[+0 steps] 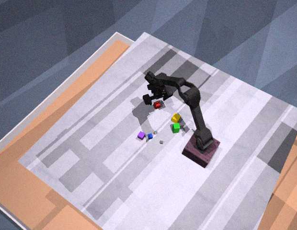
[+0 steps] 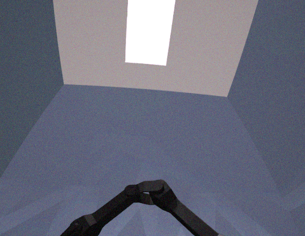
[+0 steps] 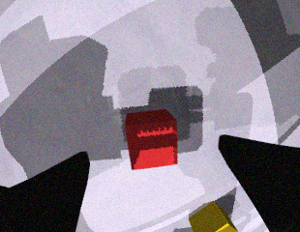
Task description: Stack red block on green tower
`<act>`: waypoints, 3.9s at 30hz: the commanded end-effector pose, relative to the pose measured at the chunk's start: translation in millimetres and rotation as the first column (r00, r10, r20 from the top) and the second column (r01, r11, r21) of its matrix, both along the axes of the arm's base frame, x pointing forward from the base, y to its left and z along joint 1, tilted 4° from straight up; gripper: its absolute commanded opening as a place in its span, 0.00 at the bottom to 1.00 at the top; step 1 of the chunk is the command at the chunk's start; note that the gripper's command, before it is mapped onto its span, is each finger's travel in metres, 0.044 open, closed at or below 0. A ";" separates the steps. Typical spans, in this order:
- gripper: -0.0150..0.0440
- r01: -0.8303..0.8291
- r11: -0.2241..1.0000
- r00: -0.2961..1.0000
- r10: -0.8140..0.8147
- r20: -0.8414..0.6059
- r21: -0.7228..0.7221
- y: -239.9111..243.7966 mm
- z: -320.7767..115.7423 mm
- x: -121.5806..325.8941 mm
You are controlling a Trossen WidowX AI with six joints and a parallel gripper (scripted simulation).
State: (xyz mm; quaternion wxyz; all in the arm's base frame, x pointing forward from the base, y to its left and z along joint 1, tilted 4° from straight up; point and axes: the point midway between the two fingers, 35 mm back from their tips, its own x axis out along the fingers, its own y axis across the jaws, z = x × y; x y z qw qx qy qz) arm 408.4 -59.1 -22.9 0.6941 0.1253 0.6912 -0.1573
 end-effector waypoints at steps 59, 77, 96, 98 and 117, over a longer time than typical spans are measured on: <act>0.25 -0.002 1.000 1.000 0.002 -0.007 0.004 0.6 -17.9 -1.5; 0.25 -0.003 1.000 1.000 0.003 -0.006 0.005 3.8 62.7 -0.5; 0.25 -0.003 1.000 1.000 0.004 -0.007 0.006 8.6 83.4 -12.9; 0.25 -0.003 1.000 1.000 0.004 -0.008 0.006 11.2 85.6 -19.8; 0.25 -0.009 1.000 1.000 0.010 -0.013 0.008 29.8 95.9 -89.1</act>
